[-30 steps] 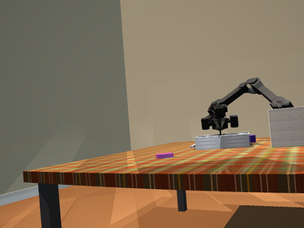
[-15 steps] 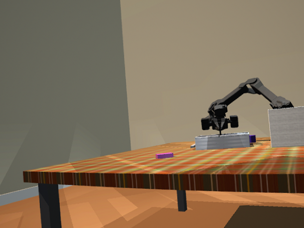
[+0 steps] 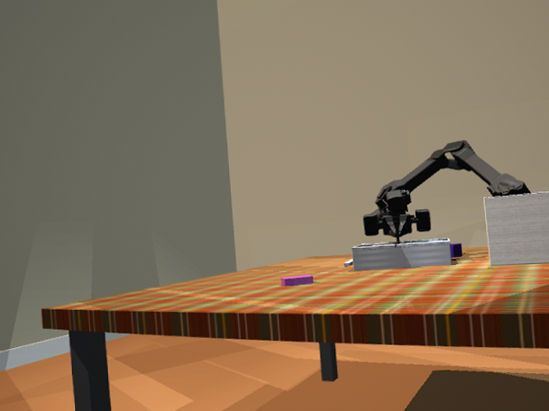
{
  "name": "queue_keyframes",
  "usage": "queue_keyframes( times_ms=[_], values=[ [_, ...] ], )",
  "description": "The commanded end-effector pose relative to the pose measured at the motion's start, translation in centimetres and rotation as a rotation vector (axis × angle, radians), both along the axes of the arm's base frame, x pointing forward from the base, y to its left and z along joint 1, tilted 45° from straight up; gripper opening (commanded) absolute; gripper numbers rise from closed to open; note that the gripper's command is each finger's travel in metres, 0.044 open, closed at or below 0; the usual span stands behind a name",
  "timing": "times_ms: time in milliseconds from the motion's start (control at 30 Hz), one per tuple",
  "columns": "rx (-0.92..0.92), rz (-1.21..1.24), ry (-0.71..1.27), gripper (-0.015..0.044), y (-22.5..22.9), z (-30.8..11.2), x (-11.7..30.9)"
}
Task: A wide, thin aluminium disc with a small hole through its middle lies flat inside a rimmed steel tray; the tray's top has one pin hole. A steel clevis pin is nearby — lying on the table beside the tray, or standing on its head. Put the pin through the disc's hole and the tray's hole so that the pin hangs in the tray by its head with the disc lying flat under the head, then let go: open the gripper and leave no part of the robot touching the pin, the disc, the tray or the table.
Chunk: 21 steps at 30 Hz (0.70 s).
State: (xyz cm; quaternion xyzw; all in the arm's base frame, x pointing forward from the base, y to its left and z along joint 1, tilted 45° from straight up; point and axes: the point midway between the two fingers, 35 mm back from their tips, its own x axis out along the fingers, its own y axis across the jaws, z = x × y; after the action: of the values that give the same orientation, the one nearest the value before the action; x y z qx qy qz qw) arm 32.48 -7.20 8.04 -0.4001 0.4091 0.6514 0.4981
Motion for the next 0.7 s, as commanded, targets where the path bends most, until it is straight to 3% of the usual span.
queue_keyframes(
  times_ms=[0,433,633,667],
  values=[
    [0.000,0.000,0.000,0.0000,0.00,0.01,0.00],
    [0.000,0.000,0.000,0.0000,0.00,0.01,0.00],
    [0.000,0.000,0.000,0.0157,0.00,0.01,0.00],
    [0.000,0.000,0.000,0.0160,0.00,0.01,0.00]
  ],
)
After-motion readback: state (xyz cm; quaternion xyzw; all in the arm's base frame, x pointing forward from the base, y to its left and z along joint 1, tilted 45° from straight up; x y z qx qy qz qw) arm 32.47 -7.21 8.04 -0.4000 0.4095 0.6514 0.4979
